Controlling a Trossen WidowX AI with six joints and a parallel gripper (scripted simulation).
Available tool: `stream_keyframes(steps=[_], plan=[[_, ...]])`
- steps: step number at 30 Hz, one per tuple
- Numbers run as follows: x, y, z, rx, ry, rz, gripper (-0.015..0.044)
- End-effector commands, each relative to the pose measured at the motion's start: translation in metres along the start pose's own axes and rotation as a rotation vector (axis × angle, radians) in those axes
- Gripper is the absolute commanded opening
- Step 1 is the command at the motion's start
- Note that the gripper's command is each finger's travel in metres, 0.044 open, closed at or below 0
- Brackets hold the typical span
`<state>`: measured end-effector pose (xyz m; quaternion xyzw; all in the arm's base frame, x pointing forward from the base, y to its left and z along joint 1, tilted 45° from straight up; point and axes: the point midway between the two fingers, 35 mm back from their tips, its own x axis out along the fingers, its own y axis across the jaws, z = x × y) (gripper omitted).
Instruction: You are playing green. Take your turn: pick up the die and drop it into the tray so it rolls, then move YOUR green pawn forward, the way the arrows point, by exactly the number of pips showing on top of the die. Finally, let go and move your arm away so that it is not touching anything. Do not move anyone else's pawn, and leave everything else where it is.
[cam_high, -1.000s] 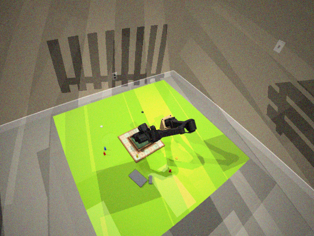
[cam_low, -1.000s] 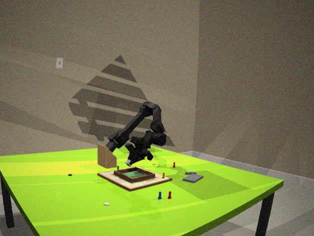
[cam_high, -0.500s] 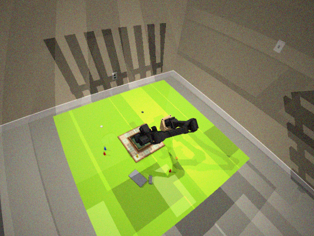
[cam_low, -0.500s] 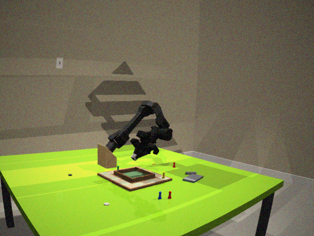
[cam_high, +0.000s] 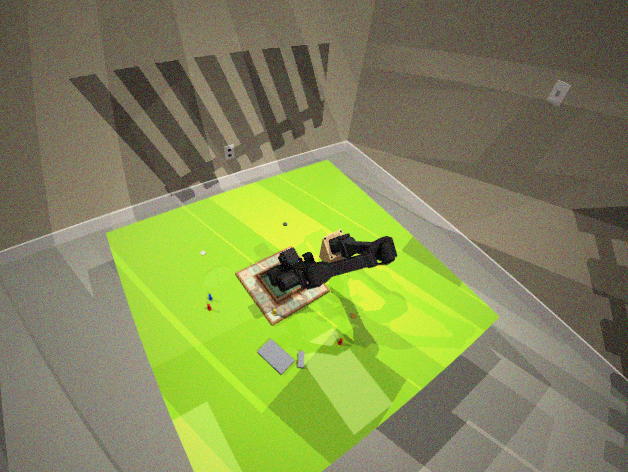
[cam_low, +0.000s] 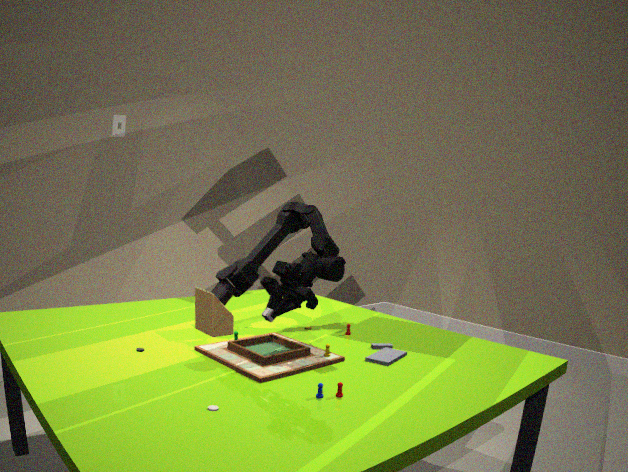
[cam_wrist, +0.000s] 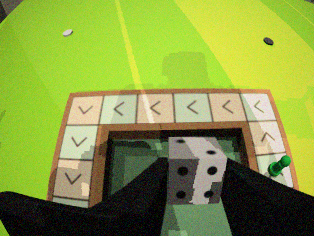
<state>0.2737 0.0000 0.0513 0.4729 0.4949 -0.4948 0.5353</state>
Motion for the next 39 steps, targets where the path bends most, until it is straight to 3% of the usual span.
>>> stream_keyframes(steps=[1,5,10,14,18,23,25,34,39], plan=[[0.0,0.001,0.0,0.0,0.0,0.002,0.021],[-0.024,0.0,0.028,0.003,-0.006,-0.002,0.0315],[-0.025,0.0,0.03,0.0,0.009,-0.01,0.044],[0.002,-0.007,0.02,-0.042,0.36,-0.095,0.044],[0.015,-0.002,0.017,-0.01,0.775,-0.029,0.044],[0.016,0.0,0.018,0.004,0.841,-0.001,0.044],[0.019,-0.006,0.018,0.002,0.766,-0.048,0.044],[0.041,-0.055,0.026,-0.522,0.783,0.189,0.0204],[0.053,-0.088,0.023,-0.871,0.767,0.364,0.02]])
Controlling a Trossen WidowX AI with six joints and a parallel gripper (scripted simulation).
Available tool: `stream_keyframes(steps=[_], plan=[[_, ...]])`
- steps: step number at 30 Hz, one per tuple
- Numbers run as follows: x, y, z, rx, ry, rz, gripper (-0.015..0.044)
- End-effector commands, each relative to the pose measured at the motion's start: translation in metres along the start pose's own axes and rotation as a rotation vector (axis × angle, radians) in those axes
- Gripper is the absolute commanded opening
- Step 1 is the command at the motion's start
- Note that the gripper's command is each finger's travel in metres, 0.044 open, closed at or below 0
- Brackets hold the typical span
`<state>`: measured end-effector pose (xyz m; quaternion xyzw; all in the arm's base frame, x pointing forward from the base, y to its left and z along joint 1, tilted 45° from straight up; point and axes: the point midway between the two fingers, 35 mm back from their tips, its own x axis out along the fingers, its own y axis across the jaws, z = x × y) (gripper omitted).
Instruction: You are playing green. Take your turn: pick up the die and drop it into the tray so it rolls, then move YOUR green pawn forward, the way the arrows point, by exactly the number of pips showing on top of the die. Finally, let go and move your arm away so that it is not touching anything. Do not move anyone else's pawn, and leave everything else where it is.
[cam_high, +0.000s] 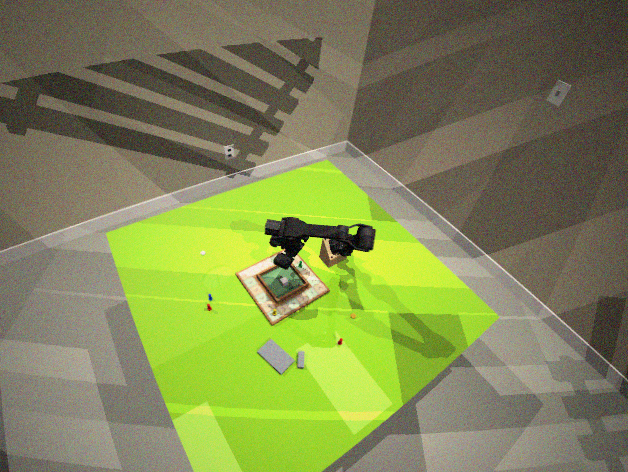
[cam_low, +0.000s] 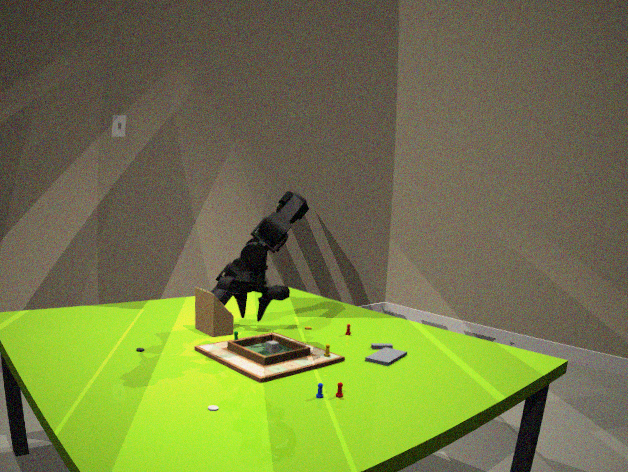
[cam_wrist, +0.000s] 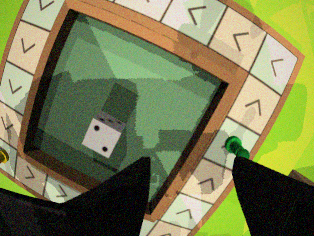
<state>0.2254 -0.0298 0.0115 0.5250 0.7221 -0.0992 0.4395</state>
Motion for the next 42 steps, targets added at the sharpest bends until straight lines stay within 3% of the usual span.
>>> stream_keyframes(steps=[1,5,19,42], plan=[[0.013,-0.043,-0.013,-0.493,0.003,0.031,0.02],[0.019,-0.056,-0.021,-0.678,0.003,0.047,0.02],[0.019,-0.056,-0.022,-0.678,0.003,0.048,0.02],[0.06,-0.053,-0.022,-0.678,0.002,0.048,0.02]])
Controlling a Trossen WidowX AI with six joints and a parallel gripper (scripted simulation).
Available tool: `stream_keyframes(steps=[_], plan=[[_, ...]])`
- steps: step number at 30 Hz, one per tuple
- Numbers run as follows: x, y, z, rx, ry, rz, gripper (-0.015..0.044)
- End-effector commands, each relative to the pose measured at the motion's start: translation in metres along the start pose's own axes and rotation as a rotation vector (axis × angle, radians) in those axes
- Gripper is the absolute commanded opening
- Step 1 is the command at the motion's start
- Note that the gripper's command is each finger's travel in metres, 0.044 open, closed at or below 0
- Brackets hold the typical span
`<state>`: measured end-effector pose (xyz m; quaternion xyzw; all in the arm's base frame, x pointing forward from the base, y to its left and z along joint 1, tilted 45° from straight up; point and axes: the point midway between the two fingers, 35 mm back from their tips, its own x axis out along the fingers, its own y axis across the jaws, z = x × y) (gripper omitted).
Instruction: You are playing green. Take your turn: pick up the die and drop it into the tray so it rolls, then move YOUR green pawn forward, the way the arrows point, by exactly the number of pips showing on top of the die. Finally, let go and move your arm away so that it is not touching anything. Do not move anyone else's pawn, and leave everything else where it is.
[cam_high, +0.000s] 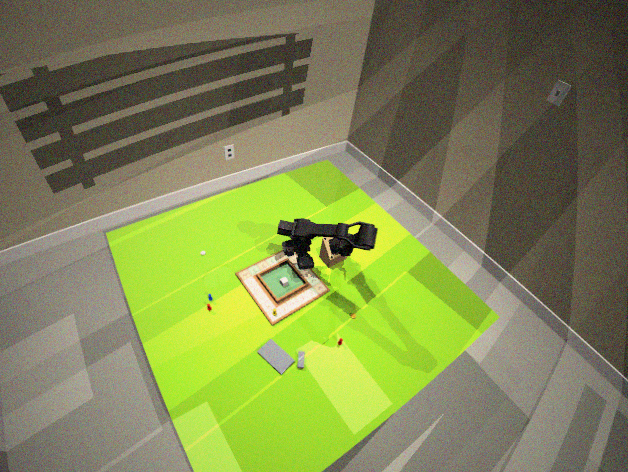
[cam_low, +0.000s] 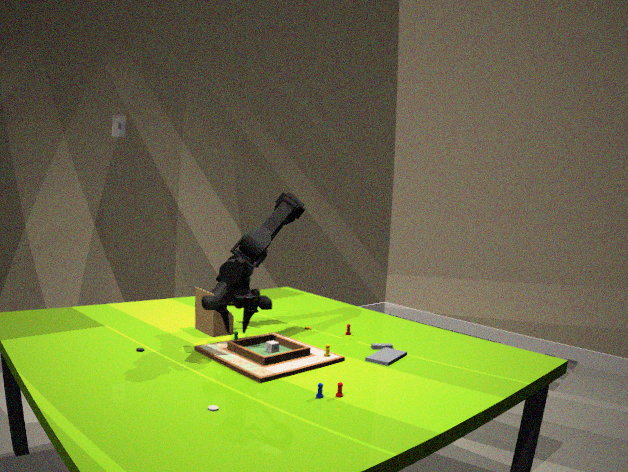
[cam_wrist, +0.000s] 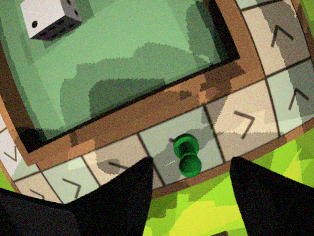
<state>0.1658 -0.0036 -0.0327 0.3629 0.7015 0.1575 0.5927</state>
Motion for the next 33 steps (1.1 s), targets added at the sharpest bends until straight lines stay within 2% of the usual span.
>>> stream_keyframes(steps=[1,12,17,27,33], plan=[[0.007,0.0,-0.001,0.005,0.003,0.005,0.02],[0.022,0.001,-0.002,0.005,0.004,0.007,0.02],[0.022,0.001,-0.002,0.005,0.004,0.007,0.0069],[0.022,0.001,-0.002,0.005,0.004,0.007,0.0002],[0.004,-0.001,0.004,0.006,0.0,0.002,0.0]])
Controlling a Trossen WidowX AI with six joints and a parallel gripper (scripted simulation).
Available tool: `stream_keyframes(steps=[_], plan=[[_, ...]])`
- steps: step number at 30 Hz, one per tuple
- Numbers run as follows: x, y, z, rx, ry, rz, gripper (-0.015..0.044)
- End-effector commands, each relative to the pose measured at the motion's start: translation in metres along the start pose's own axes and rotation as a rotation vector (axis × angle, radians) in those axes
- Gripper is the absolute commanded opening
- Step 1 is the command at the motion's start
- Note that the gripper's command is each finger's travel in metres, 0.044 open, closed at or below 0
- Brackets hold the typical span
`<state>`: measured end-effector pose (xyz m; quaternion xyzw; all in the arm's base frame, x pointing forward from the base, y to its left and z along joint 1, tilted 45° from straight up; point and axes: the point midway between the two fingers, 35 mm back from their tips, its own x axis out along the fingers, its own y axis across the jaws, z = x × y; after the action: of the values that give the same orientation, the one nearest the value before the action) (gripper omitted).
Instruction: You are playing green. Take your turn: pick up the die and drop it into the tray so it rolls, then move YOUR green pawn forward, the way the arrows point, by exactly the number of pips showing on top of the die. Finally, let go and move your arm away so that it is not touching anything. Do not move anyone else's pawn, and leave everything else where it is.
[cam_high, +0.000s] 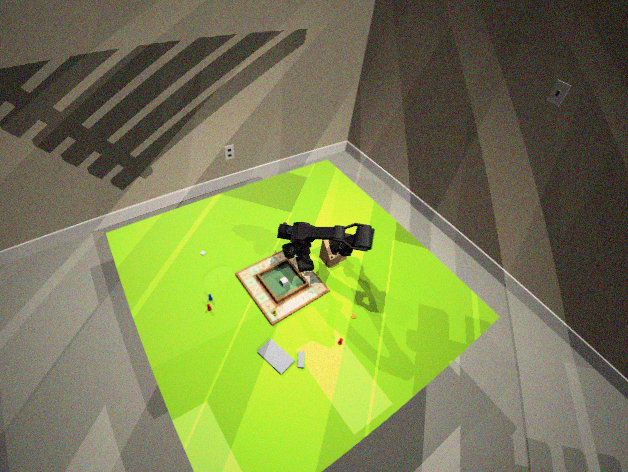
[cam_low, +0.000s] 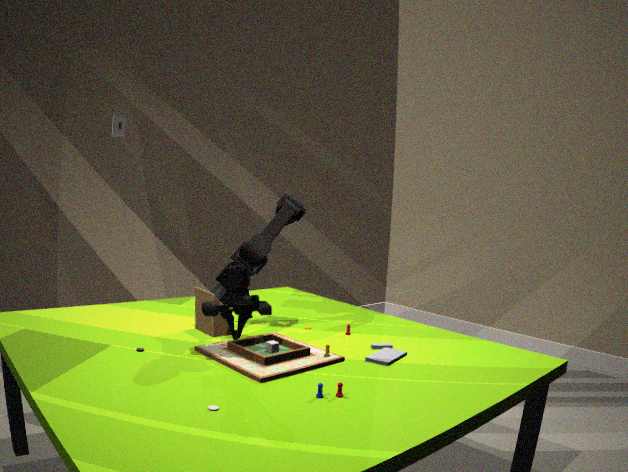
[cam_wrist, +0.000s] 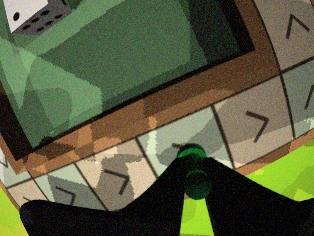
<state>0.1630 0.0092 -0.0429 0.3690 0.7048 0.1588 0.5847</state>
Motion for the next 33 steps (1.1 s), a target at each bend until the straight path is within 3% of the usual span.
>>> stream_keyframes(steps=[1,19,33], plan=[[-0.018,-0.002,0.008,-0.006,-0.015,-0.01,0.0],[-0.121,-0.002,0.001,-0.005,-0.011,-0.009,0.0],[-0.094,-0.037,0.02,-0.007,-0.013,-0.01,0.0]])
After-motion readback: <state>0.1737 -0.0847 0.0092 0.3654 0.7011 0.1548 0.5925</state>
